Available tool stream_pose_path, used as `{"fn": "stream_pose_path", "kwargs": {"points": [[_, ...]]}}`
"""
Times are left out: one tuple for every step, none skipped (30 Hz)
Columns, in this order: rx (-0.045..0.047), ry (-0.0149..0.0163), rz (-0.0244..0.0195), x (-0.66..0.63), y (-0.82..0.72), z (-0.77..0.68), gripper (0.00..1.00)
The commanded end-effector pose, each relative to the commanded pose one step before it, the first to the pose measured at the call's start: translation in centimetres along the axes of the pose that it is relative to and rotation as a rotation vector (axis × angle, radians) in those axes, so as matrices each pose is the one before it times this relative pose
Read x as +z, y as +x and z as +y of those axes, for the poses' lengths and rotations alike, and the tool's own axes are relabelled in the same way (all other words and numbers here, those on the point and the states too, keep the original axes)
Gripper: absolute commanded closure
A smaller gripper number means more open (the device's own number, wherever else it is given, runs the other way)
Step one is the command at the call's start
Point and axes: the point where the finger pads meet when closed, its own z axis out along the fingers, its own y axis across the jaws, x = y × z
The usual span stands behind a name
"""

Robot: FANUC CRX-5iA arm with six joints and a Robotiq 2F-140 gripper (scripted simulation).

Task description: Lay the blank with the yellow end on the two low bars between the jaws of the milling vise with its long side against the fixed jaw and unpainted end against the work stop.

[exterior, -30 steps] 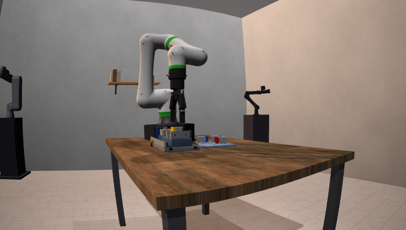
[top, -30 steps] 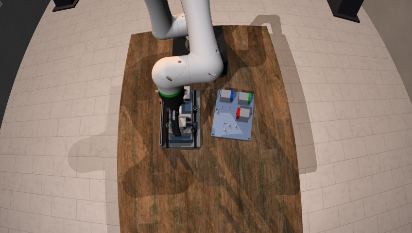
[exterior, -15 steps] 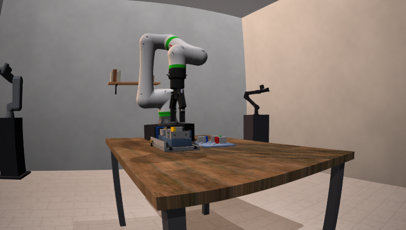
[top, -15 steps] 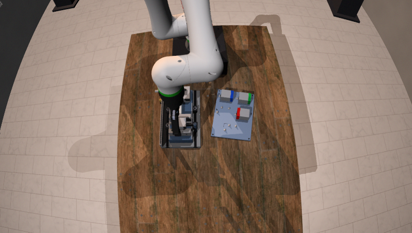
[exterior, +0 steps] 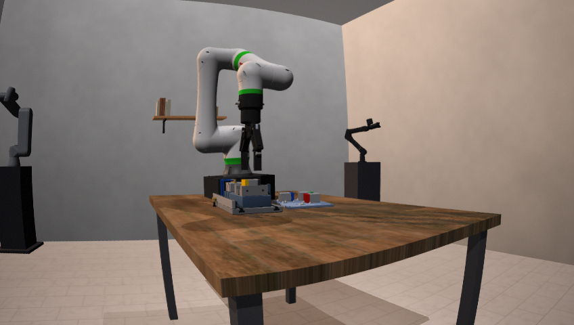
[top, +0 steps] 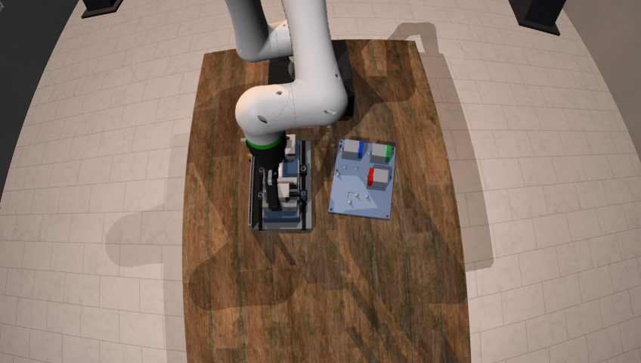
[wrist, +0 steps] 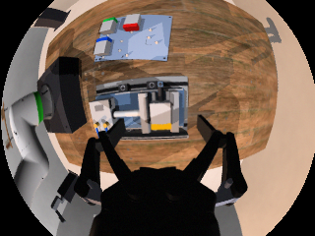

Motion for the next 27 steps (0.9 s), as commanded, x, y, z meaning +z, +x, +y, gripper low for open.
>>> {"fn": "stream_pose_path", "kwargs": {"points": [[-0.00018,-0.00165,-0.00038,-1.212,-0.013,0.06,0.0],[0.0,0.0,0.0,-0.4,0.0,0.0,0.0],[0.0,0.0,0.0,-0.4,0.0,0.0,0.0],[0.0,0.0,0.0,-0.4,0.0,0.0,0.0],[0.0,0.0,0.0,-0.4,0.0,0.0,0.0],[0.0,0.0,0.0,-0.4,0.0,0.0,0.0],[0.0,0.0,0.0,-0.4,0.0,0.0,0.0],[0.0,0.0,0.0,-0.4,0.0,0.0,0.0],[0.0,0.0,0.0,-0.4,0.0,0.0,0.0],[0.0,0.0,0.0,-0.4,0.0,0.0,0.0],[0.0,0.0,0.0,-0.4,0.0,0.0,0.0],[0.0,0.0,0.0,-0.4,0.0,0.0,0.0],[0.0,0.0,0.0,0.0,0.0,0.0,0.0],[0.0,0.0,0.0,0.0,0.0,0.0,0.0],[-0.00002,-0.00058,-0.00014,-0.109,-0.007,0.007,0.0],[0.00001,0.00007,0.00001,-0.261,0.001,-0.001,0.0],[0.00001,0.00007,0.00001,-0.261,0.001,-0.001,0.0],[0.00001,0.00007,0.00001,-0.261,0.001,-0.001,0.0],[0.00001,0.00007,0.00001,-0.261,0.001,-0.001,0.0],[0.00001,0.00007,0.00001,-0.261,0.001,-0.001,0.0],[0.00001,0.00007,0.00001,-0.261,0.001,-0.001,0.0],[0.00001,0.00007,0.00001,-0.261,0.001,-0.001,0.0],[0.00001,0.00007,0.00001,-0.261,0.001,-0.001,0.0],[0.00001,0.00007,0.00001,-0.261,0.001,-0.001,0.0],[0.00001,0.00007,0.00001,-0.261,0.001,-0.001,0.0],[0.00001,0.00007,0.00001,-0.261,0.001,-0.001,0.0],[0.00001,0.00007,0.00001,-0.261,0.001,-0.002,0.0]]}}
